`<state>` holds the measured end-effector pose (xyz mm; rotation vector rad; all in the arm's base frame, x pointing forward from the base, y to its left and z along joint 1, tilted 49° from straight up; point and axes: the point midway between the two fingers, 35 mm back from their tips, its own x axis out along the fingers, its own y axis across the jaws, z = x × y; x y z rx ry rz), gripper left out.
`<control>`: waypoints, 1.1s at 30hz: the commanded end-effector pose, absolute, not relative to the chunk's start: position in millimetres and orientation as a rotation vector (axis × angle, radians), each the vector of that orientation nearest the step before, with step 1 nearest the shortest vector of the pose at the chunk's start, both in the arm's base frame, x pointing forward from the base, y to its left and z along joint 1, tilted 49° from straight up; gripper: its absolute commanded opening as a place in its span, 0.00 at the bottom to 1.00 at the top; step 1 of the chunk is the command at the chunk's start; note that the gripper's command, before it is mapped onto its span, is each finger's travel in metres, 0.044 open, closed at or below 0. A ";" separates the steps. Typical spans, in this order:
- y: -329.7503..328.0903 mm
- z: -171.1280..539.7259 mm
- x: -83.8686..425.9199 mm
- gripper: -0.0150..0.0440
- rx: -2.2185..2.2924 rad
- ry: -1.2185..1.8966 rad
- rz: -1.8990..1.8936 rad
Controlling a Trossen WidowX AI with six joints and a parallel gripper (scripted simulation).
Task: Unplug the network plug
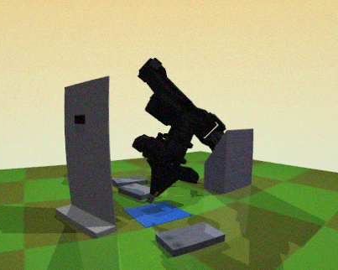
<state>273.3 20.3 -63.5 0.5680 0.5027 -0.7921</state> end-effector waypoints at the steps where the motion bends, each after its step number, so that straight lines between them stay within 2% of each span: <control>1: 16.5 -67.6 271.8 0.25 0.562 0.510 -0.791; 33: -4.3 -80.2 271.7 0.25 0.559 0.508 -0.789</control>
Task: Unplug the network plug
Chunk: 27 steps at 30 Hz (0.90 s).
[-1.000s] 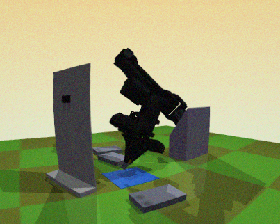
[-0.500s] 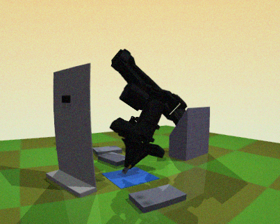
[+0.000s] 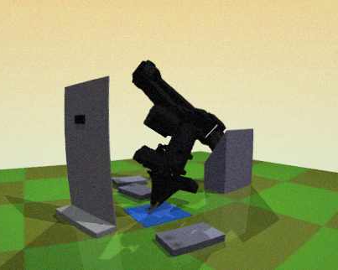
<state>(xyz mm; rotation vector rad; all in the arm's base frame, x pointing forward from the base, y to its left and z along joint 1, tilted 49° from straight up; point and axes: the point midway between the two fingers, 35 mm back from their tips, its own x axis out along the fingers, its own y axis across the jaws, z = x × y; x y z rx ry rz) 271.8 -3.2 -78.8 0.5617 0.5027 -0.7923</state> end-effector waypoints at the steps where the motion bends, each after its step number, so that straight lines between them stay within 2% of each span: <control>1: -4.8 -80.4 271.8 0.25 0.559 0.508 -0.790; 9: -4.5 -79.3 272.2 0.25 0.562 0.503 -0.792; 15: -4.5 -79.3 272.2 0.52 0.562 0.503 -0.792; 27: -0.2 -75.9 268.8 0.52 0.563 0.505 -0.792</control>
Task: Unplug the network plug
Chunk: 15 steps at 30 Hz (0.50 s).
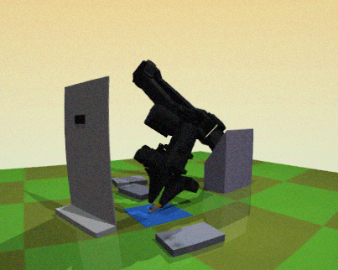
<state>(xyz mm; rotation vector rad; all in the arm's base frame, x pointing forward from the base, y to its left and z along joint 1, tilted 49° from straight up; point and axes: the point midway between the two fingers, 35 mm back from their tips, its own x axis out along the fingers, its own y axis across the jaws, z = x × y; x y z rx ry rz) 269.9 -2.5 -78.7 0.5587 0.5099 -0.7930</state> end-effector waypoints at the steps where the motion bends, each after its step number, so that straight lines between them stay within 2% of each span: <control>1: 0.5 -75.4 268.2 0.52 0.563 0.506 -0.792; 15: 8.9 -67.7 260.2 0.52 0.562 0.509 -0.791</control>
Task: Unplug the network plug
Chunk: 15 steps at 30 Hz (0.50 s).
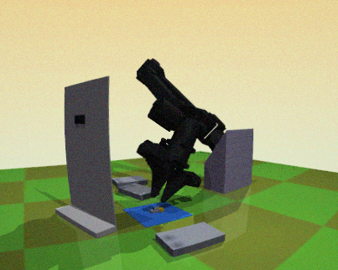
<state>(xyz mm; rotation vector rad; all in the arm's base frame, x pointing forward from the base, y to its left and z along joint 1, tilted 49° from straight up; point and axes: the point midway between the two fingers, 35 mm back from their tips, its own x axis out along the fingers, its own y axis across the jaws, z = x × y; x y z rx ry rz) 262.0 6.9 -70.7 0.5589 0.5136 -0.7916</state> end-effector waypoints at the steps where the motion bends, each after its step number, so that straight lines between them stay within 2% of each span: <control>1: 9.5 -67.1 259.6 0.52 0.562 0.509 -0.791; 15: 18.7 -61.4 257.4 0.52 0.564 0.513 -0.791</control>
